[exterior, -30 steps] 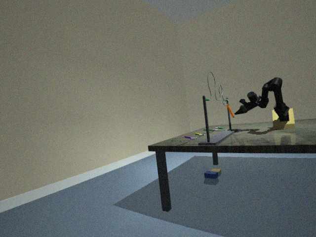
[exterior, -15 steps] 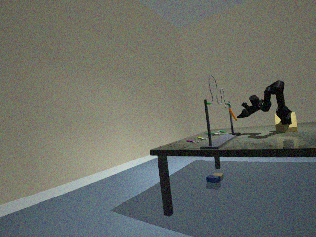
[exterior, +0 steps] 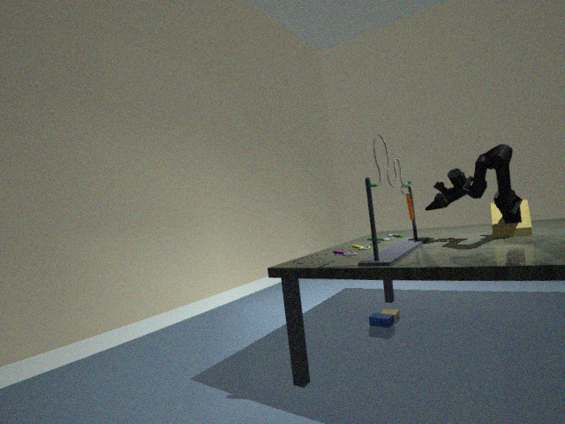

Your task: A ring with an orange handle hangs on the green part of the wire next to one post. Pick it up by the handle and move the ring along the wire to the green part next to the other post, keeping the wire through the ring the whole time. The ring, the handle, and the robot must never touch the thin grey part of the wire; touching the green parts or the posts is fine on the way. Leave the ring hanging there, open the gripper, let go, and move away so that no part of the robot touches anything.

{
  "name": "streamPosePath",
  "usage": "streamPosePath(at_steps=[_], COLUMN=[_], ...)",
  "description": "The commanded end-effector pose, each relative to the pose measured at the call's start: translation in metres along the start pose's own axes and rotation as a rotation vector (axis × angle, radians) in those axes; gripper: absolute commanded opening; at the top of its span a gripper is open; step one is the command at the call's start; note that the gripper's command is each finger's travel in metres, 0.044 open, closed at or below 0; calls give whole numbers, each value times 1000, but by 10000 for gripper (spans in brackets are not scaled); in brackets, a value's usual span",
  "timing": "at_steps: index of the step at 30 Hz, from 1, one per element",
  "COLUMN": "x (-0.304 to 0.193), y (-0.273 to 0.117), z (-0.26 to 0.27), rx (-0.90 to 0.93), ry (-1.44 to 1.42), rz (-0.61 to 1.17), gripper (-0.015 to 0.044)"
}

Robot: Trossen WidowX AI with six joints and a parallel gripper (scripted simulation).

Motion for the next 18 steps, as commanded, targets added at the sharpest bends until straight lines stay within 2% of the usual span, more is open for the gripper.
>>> streamPosePath(at_steps=[1,7,18], x=[-5,-7,-7], y=[-29,-36,-36], z=[2,2,2], rx=[-2,-1,-1], ry=[0,1,1], rz=[-5,-7,-7], gripper=[291,440,440])
Point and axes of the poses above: the point midway between the two fingers, 35 mm back from their tips, its own y axis out along the fingers, its own z axis across the jaws, x = y × z, the point moved 10 cm from there along -y, back along the fingers, and after that the axes turned 11 degrees about -y, right-handed, at the moved point
